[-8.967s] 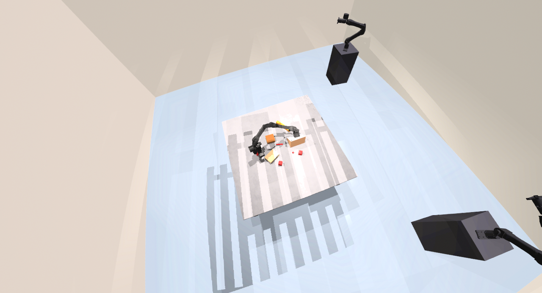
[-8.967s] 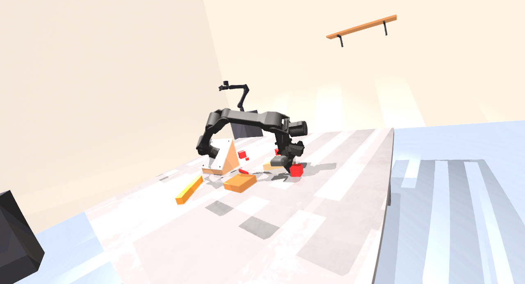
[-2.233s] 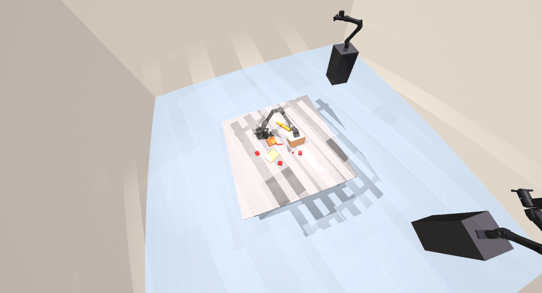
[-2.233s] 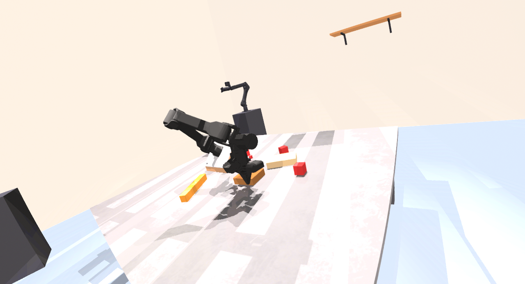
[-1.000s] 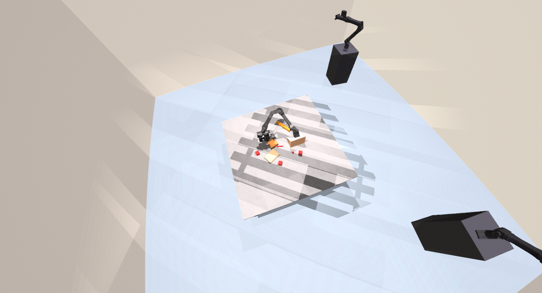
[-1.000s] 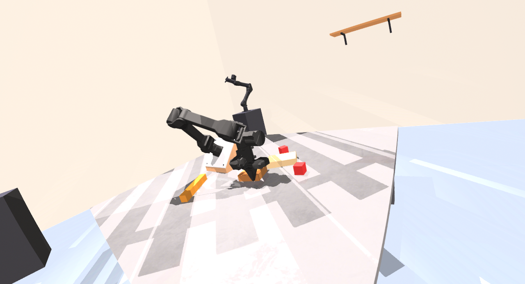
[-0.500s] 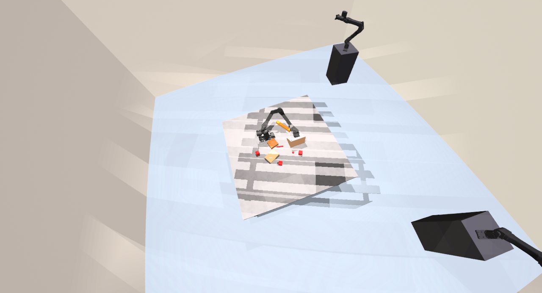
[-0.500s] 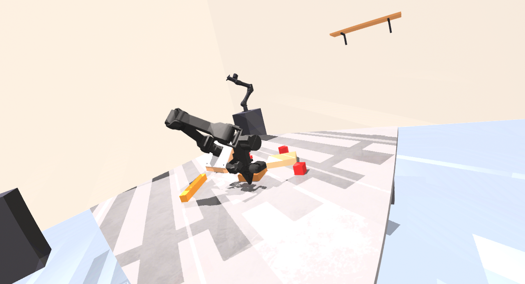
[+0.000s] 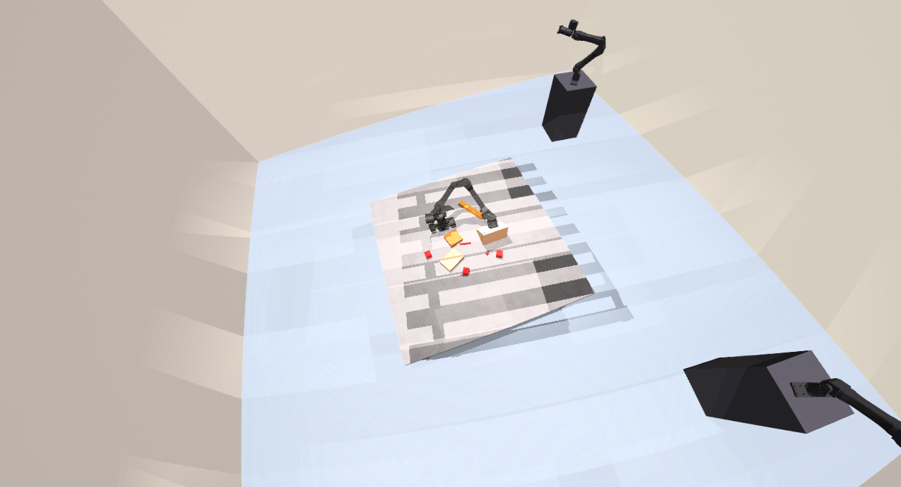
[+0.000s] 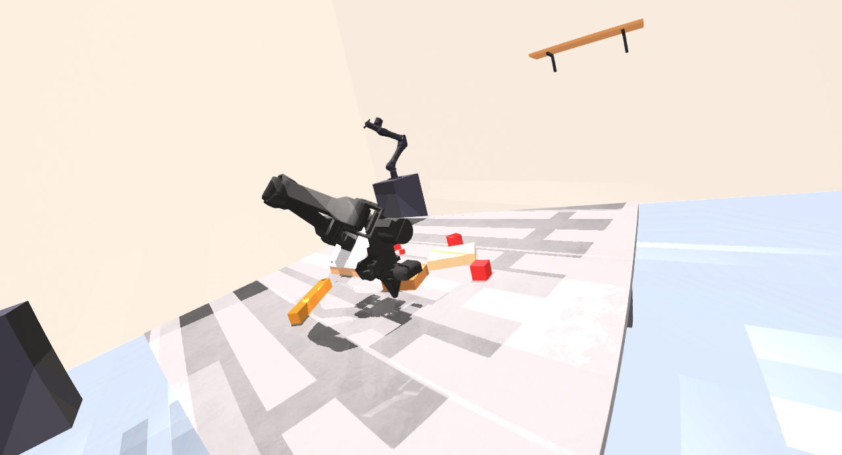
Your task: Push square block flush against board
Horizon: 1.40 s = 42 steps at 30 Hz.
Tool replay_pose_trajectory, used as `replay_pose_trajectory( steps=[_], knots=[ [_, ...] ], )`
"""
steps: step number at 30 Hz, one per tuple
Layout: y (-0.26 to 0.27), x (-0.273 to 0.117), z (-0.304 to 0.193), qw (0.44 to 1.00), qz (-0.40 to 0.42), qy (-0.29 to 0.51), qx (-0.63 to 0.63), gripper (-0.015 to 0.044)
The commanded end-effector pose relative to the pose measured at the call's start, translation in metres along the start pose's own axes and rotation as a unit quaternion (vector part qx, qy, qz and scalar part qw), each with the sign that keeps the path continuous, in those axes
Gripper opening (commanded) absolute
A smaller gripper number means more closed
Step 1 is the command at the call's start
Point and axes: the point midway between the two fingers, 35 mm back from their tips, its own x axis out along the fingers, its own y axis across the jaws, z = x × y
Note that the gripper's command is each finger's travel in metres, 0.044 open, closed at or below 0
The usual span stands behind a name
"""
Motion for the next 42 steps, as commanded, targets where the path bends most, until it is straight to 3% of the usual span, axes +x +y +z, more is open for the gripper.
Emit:
replay_pose_trajectory(
  steps=[1,10,22,42],
  knots=[
    [0.002,-0.039,-0.002,1.0,0.006,0.001,0.002,0.0],
    [0.0,-0.052,-0.002,1.0,0.006,0.001,-0.009,0.0],
    [-0.023,-0.054,-0.009,0.977,0.007,0.001,-0.212,0.0],
    [-0.065,-0.055,-0.022,0.847,0.006,0.0,-0.531,0.0]
  ],
)
